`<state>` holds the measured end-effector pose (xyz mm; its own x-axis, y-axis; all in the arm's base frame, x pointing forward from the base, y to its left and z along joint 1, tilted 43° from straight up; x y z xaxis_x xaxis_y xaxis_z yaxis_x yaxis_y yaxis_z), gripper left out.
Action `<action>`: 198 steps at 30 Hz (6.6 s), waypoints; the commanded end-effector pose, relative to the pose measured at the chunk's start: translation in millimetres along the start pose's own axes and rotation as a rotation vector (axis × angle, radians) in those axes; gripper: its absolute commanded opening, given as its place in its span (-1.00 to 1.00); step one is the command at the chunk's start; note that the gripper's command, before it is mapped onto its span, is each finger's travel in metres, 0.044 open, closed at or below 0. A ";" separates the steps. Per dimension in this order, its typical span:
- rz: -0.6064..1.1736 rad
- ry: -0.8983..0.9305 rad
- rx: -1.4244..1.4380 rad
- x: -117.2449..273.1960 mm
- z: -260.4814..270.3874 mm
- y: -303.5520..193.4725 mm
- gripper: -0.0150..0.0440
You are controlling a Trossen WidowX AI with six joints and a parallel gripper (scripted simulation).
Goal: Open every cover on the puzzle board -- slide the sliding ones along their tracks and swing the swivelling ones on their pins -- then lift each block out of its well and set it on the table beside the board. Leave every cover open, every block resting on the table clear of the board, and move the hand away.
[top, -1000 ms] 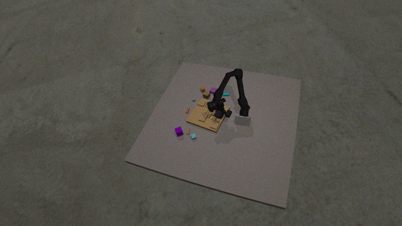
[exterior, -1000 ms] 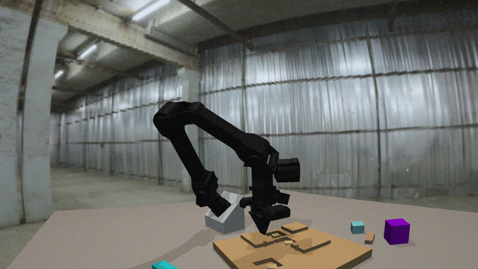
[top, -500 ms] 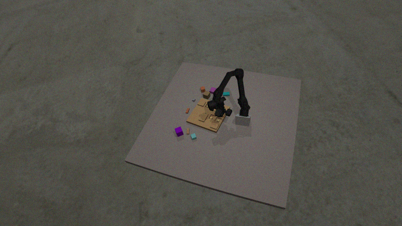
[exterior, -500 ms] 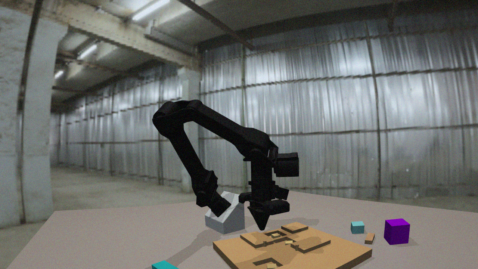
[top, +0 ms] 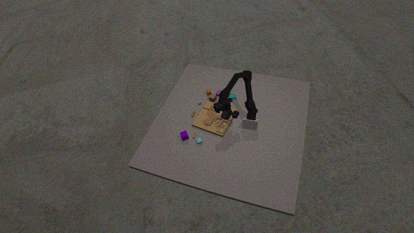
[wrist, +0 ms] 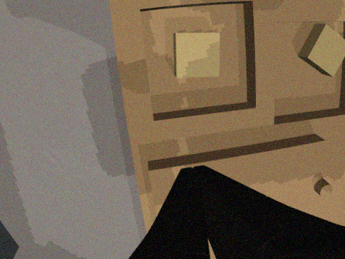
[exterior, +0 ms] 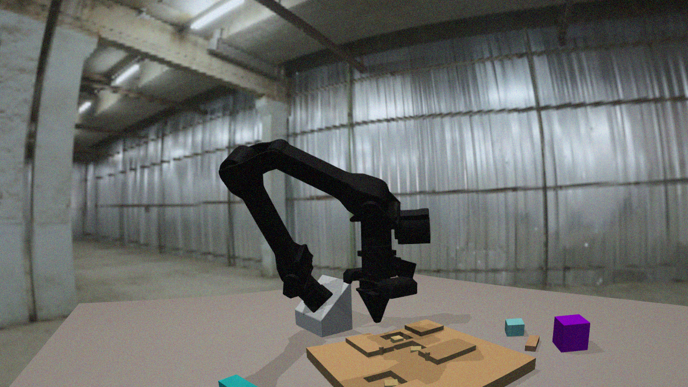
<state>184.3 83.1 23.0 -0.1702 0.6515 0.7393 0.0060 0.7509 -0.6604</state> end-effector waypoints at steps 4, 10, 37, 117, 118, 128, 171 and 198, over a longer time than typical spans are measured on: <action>-0.006 0.000 -0.007 11.7 -0.1 0.6 -0.49; 0.000 0.000 -0.152 11.2 -5.4 3.8 -0.49; -0.009 0.005 -2.154 26.3 -83.4 59.7 -0.49; -0.011 0.015 -3.155 6.7 -115.8 85.1 -0.49; -0.011 0.015 -3.155 5.7 -115.9 85.1 -0.49; -0.011 0.014 -3.155 -4.4 -116.2 85.0 -0.49; -0.013 0.010 -3.156 -34.3 -124.6 85.7 -0.49; -0.015 0.010 -3.158 -33.7 -156.4 87.8 -0.49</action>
<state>337.8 145.5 -39.0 -0.1816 0.6411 0.7457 -0.0215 -0.7607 0.6488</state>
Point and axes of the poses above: the point midway between the two fingers, 35 mm back from their tips, its own x axis back along the fingers, its own z axis across the jaws, y = z × x, the point moved 2 cm from there along x, back along the fingers, and after that the axes turned 2 degrees about x, right-handed, at the moved point
